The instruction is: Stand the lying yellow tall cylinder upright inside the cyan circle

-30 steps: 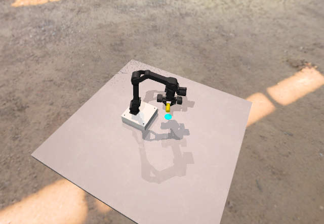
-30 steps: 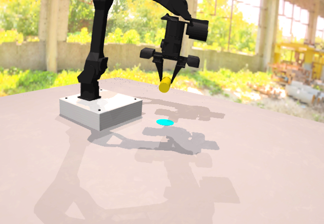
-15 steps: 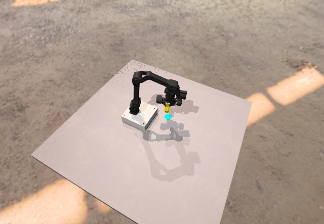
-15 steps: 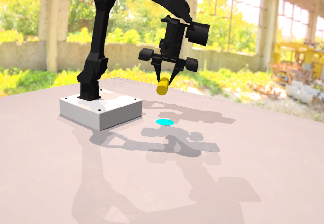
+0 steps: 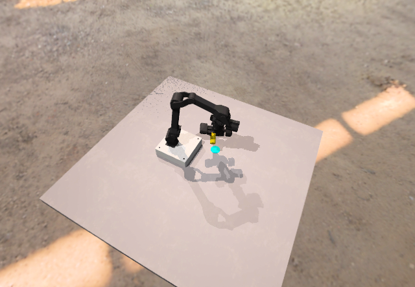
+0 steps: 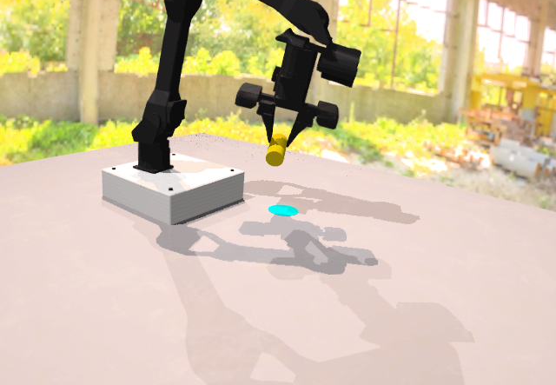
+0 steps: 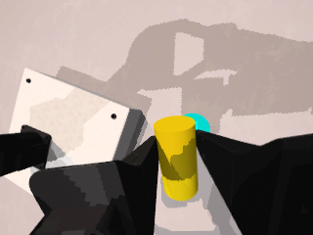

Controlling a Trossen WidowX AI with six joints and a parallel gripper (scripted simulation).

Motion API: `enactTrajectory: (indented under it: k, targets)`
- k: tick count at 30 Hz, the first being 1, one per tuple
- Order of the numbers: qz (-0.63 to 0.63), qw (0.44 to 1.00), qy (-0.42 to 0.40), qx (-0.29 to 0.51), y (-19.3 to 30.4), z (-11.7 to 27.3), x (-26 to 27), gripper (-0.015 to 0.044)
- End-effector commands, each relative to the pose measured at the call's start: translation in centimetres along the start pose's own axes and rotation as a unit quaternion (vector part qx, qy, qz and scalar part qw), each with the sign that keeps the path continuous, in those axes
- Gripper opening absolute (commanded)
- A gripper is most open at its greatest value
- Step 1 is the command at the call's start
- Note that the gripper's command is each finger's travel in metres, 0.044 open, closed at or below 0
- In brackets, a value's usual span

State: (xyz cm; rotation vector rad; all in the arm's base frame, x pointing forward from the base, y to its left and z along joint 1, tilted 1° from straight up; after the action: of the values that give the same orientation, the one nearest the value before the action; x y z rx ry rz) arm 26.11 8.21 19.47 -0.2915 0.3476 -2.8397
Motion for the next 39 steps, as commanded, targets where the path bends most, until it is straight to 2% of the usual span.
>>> enactTrajectory:
  k: [1,39]
  targets:
    - [0.004,1.000,-0.005,-0.015,0.3,0.0,0.0,0.0105]
    - [0.026,0.988,-0.028,-0.152,3.0,-0.6,0.0,0.0105]
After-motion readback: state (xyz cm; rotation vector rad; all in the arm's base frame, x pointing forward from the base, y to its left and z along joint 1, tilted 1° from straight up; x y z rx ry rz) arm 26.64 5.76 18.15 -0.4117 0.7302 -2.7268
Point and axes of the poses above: the point midway between the two fingers, 35 mm back from their tips, its own z axis back along the fingers, its own x axis across the jaws, y = z × x, the point moved 9 cm from there along z, back along the fingers, and after that the axes turned 8 degrees about -z, right-handed, at the moved point
